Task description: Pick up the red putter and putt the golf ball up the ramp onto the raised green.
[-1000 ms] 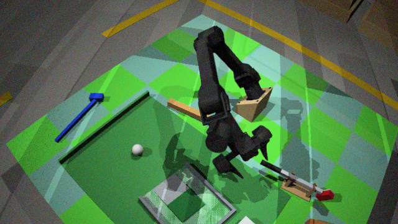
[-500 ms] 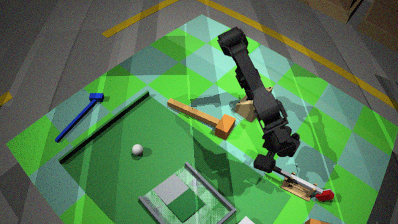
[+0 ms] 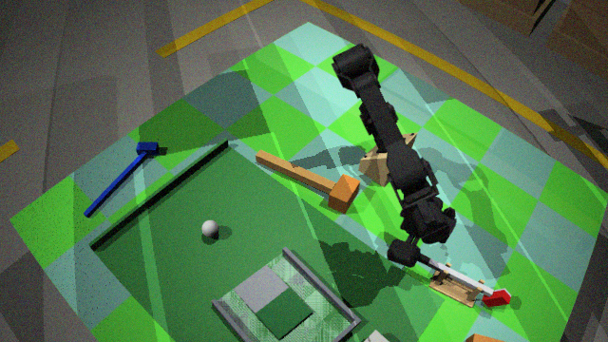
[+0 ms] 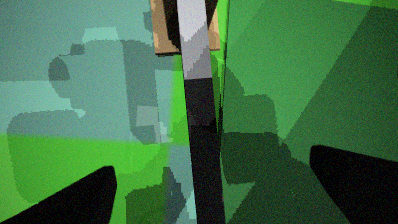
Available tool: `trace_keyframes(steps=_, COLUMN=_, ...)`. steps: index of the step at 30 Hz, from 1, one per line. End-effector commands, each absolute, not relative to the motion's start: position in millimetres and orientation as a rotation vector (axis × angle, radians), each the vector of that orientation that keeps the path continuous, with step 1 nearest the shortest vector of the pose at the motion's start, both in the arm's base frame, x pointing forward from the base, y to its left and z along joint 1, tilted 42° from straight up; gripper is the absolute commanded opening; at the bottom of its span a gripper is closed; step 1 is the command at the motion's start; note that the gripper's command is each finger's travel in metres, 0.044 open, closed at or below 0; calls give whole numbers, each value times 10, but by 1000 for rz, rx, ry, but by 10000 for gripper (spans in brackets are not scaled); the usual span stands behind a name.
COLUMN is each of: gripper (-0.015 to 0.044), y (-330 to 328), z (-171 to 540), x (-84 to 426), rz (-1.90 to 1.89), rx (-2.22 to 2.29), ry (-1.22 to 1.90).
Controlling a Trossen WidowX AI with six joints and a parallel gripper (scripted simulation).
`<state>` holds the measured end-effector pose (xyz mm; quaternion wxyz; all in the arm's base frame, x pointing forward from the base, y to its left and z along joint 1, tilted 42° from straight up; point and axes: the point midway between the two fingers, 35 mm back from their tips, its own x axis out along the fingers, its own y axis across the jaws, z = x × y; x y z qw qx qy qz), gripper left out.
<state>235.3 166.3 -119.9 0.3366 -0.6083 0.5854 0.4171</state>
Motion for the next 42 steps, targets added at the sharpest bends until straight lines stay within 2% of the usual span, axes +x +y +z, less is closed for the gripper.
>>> trace_keyframes(steps=1, gripper=440, y=1614, z=-1249, x=2320, rz=1095, rx=-1597, ry=1537)
trace_keyframes(steps=42, gripper=440, y=1299, z=-1600, x=2318, rz=1093, rx=-1599, ry=1539)
